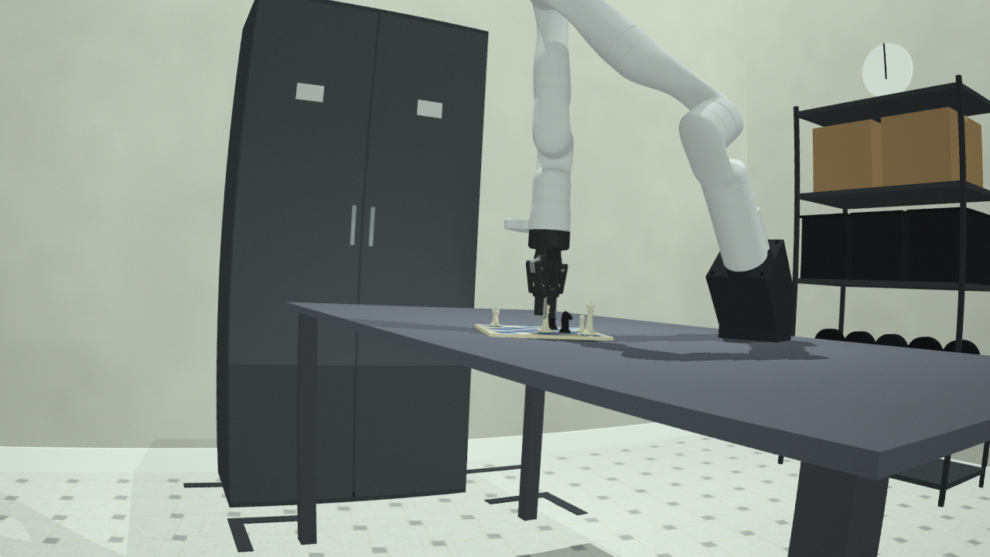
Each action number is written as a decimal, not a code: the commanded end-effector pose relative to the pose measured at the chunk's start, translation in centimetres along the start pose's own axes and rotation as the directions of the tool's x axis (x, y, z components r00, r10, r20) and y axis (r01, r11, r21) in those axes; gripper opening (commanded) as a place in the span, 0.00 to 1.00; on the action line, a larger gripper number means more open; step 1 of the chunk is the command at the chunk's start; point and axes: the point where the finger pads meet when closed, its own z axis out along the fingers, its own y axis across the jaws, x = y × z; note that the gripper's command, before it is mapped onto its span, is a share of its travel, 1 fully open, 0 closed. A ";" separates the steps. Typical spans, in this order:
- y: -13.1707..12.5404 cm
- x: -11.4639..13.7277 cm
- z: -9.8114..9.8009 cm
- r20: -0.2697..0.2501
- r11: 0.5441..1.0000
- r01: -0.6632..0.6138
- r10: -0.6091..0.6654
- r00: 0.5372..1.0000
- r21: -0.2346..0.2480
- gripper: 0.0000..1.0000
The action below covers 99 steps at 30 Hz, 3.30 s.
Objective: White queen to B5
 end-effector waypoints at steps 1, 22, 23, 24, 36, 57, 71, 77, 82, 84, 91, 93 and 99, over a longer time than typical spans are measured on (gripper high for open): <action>-0.2 -0.2 0.2 0.006 1.000 0.004 -0.004 1.000 0.002 0.41; -0.2 -0.2 0.2 0.006 1.000 0.004 -0.004 1.000 0.002 0.41; -0.2 -0.2 0.2 0.006 1.000 0.004 -0.004 1.000 0.002 0.41; -0.2 -0.2 0.2 0.006 1.000 0.004 -0.004 1.000 0.002 0.41; -0.2 -0.2 0.2 0.006 1.000 0.004 -0.004 1.000 0.002 0.41; -0.2 -0.2 0.2 0.006 1.000 0.004 -0.004 1.000 0.002 0.00; -0.2 -0.2 0.2 0.006 1.000 0.004 -0.004 1.000 0.002 0.00; -0.2 -0.2 0.0 0.006 1.000 0.004 -0.004 1.000 0.002 0.00; -0.2 -0.2 -0.3 0.006 1.000 0.004 -0.004 1.000 0.002 0.00; -0.2 -0.2 -0.6 0.006 1.000 0.004 -0.004 1.000 0.002 0.00; -0.2 -0.2 -2.3 0.006 1.000 0.004 -0.004 1.000 0.002 0.00; -0.2 -0.2 -2.9 0.006 1.000 0.004 -0.004 1.000 0.002 0.00; -0.2 -0.2 -4.2 0.006 1.000 0.004 -0.004 1.000 0.002 0.00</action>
